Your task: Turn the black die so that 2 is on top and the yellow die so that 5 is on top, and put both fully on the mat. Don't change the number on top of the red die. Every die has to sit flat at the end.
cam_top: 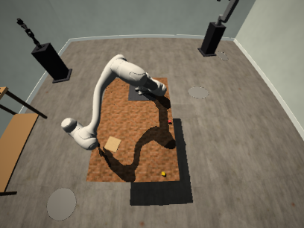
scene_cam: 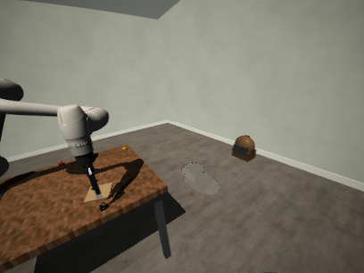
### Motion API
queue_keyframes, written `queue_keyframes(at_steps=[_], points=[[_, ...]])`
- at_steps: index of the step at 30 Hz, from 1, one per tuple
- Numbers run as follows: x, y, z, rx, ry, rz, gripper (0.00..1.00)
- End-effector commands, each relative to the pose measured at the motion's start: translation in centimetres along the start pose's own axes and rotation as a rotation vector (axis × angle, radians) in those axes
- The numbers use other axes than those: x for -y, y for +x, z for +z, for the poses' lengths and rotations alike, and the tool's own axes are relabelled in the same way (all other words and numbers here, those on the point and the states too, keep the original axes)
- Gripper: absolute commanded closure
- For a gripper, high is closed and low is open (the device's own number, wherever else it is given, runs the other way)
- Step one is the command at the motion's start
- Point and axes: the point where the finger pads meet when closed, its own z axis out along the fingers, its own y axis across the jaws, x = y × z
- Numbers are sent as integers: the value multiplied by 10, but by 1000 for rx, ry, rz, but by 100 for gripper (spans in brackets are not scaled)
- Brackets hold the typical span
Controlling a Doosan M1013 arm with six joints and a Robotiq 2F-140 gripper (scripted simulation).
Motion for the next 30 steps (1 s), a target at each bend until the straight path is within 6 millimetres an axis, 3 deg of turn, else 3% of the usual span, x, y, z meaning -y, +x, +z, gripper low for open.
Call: queue_keyframes(at_steps=[1, 30], points=[[0, 0, 0, 0, 0, 0, 65], [0, 0, 22, 0, 0, 0, 65]])
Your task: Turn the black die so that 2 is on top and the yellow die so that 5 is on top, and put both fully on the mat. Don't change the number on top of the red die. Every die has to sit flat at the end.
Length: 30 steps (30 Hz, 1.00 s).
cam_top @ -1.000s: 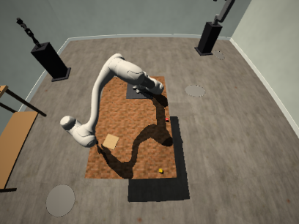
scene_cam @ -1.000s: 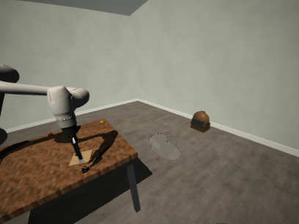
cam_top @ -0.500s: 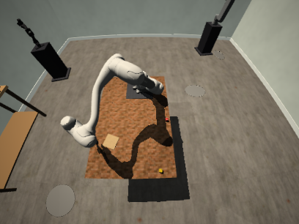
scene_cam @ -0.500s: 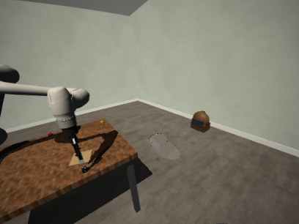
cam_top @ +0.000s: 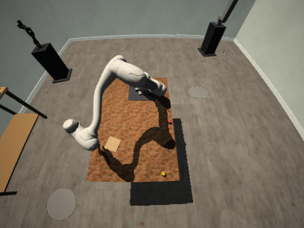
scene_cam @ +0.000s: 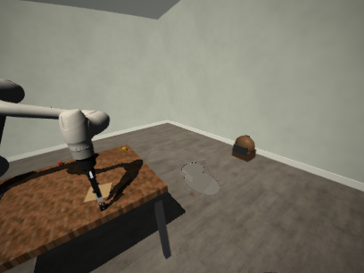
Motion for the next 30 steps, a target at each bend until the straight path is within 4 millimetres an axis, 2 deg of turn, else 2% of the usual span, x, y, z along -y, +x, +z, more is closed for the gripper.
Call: queue_keyframes(at_steps=[1, 19, 30], points=[[0, 0, 5, 0, 0, 0, 65], [0, 0, 28, 0, 0, 0, 65], [0, 0, 33, 0, 0, 0, 65]])
